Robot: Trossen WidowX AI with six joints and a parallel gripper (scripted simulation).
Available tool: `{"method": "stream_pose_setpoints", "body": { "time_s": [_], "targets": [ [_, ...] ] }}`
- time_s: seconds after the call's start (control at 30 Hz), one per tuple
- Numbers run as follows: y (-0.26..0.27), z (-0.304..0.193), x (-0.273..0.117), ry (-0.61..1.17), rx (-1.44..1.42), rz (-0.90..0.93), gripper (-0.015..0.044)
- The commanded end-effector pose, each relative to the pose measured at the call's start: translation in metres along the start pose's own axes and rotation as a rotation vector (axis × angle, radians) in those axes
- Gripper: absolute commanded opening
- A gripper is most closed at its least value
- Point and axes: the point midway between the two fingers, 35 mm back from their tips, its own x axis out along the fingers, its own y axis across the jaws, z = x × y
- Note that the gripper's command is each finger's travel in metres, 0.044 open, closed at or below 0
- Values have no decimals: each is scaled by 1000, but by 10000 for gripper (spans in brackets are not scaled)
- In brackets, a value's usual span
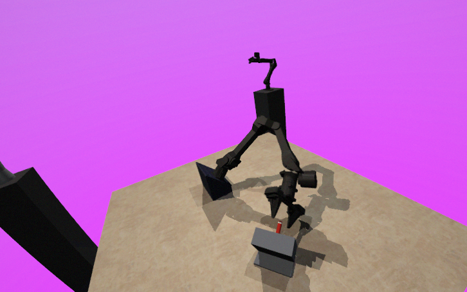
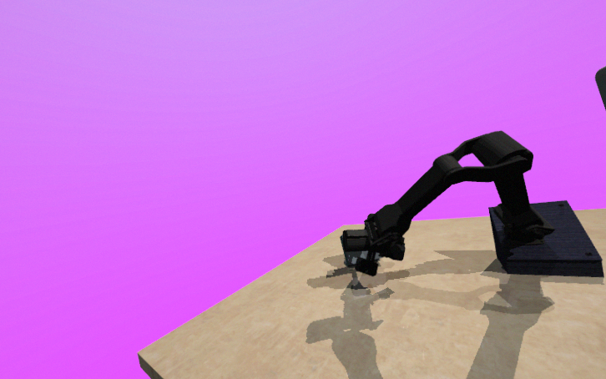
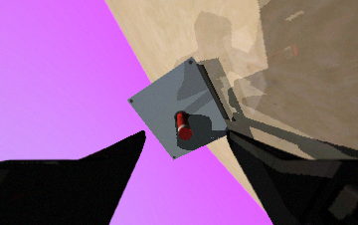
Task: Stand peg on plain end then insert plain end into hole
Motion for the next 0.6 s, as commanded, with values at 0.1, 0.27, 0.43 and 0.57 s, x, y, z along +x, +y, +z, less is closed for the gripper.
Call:
{"method": "stream_pose_setpoints", "body": {
  "time_s": [0.1, 0.27, 0.43, 0.57],
  "targets": [
    [0, -2, -16, 7, 9, 2, 440],
    [-1, -2, -26, 6, 8, 1, 440],
    [-1, -2, -36, 6, 6, 1, 440],
    [-2, -1, -44, 6, 6, 0, 440]
  ]
}}
